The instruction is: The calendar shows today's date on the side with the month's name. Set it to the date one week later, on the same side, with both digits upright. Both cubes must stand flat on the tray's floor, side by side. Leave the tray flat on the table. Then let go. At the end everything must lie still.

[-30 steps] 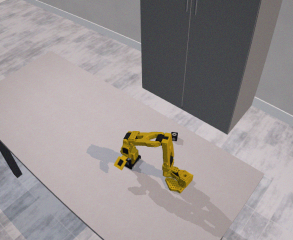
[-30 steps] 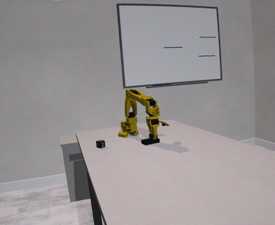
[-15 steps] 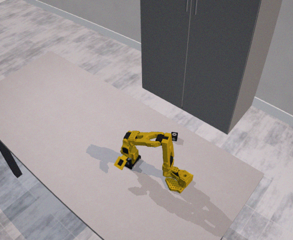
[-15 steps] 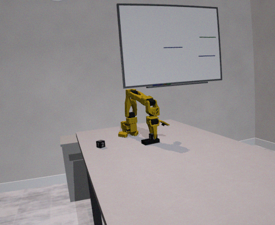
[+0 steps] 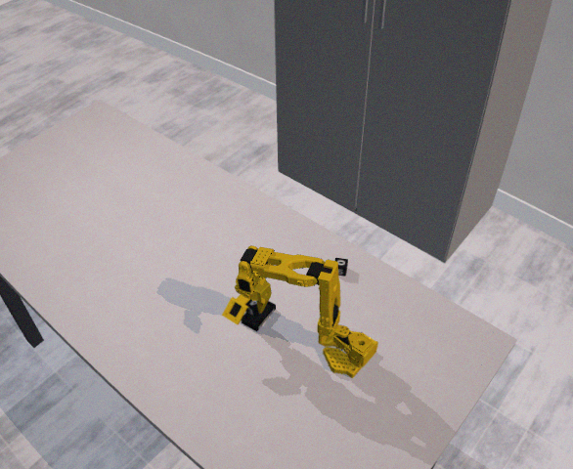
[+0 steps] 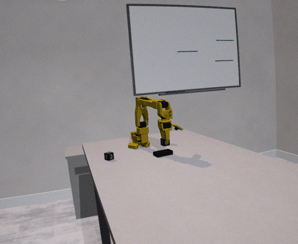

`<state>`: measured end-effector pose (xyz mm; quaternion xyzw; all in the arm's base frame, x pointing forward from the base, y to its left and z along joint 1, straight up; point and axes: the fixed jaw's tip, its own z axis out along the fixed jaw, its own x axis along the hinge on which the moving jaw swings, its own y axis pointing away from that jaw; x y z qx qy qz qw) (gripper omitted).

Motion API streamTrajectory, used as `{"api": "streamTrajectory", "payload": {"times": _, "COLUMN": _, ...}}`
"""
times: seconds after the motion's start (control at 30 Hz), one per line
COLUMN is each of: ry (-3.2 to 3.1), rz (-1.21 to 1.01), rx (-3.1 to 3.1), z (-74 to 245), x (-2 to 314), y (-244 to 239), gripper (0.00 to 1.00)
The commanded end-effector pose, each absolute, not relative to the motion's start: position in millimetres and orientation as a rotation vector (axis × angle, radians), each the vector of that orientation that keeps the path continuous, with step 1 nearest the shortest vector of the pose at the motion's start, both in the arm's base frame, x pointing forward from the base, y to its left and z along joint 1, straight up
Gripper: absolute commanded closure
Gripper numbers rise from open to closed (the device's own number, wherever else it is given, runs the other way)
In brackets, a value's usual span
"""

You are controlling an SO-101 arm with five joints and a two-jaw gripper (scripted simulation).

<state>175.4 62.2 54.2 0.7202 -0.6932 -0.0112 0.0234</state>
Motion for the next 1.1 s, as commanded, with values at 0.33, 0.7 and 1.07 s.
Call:
{"api": "streamTrajectory", "payload": {"times": 0.33, "ry": -2.192, "rz": 0.017, "rx": 2.280, "z": 79.5, "x": 181.7, "y": 64.3, "gripper": 1.00}}
{"api": "streamTrajectory", "payload": {"times": 0.7, "ry": -1.949, "rz": 0.014, "rx": 2.492, "z": 73.2, "x": 166.2, "y": 100.6, "gripper": 1.00}}
{"api": "streamTrajectory", "payload": {"times": 1.07, "ry": -1.508, "rz": 0.008, "rx": 2.783, "z": 62.8, "x": 125.3, "y": 151.2, "gripper": 1.00}}
